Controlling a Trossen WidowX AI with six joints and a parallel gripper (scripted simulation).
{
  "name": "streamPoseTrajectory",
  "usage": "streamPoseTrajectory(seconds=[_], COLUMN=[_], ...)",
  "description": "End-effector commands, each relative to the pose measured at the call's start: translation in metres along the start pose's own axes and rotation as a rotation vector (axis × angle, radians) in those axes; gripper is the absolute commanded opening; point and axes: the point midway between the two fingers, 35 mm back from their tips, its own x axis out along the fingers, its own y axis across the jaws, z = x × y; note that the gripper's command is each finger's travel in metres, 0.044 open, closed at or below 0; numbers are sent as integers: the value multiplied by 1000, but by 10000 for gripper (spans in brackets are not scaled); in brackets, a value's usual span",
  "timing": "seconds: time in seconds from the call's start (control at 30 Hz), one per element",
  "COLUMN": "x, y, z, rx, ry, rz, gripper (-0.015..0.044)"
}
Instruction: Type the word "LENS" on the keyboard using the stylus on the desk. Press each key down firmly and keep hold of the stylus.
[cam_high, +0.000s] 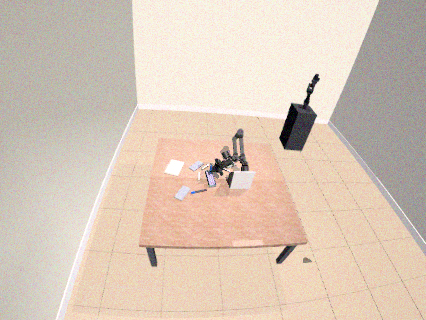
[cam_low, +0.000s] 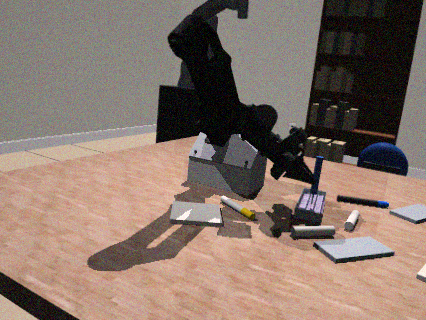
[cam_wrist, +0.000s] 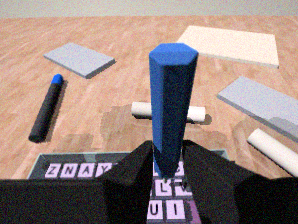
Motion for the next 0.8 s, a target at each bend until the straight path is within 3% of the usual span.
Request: streamPoseTrajectory(seconds=[0.0, 0.77], x=[1, 6], y=[2, 2], z=[-3, -11], rx=[-7, -7], ry=[-1, 0], rz=[9, 9], gripper=[81, 81])
